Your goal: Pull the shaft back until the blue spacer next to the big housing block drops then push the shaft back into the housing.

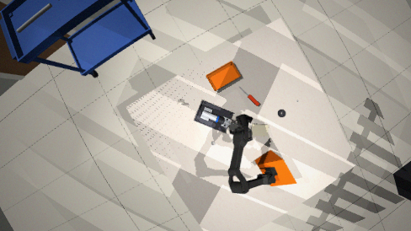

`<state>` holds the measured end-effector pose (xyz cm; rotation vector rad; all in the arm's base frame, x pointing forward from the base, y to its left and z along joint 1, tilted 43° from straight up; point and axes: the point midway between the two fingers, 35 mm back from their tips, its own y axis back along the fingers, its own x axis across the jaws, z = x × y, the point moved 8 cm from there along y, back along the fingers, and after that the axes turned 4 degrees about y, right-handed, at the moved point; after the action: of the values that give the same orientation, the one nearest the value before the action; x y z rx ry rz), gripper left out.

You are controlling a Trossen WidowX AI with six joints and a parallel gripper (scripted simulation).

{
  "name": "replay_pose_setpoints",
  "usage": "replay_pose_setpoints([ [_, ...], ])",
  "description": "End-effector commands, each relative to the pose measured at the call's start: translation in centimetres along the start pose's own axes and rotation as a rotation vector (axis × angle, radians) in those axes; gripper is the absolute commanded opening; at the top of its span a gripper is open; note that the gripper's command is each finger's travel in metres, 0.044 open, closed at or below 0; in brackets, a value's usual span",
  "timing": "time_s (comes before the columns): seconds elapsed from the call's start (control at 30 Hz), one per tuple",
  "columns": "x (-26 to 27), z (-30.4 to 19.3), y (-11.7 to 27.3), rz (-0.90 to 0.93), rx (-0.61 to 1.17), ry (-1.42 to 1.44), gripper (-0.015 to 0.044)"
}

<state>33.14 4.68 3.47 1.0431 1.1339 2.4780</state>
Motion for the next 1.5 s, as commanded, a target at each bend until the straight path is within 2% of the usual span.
replay_pose_setpoints([
  [0.0, -0.02, -0.13, 0.03, -0.002, 0.003, -0.001, 0.0000],
  [1.47, 0.01, -0.56, 0.03, -0.002, 0.003, -0.001, 0.0000],
])
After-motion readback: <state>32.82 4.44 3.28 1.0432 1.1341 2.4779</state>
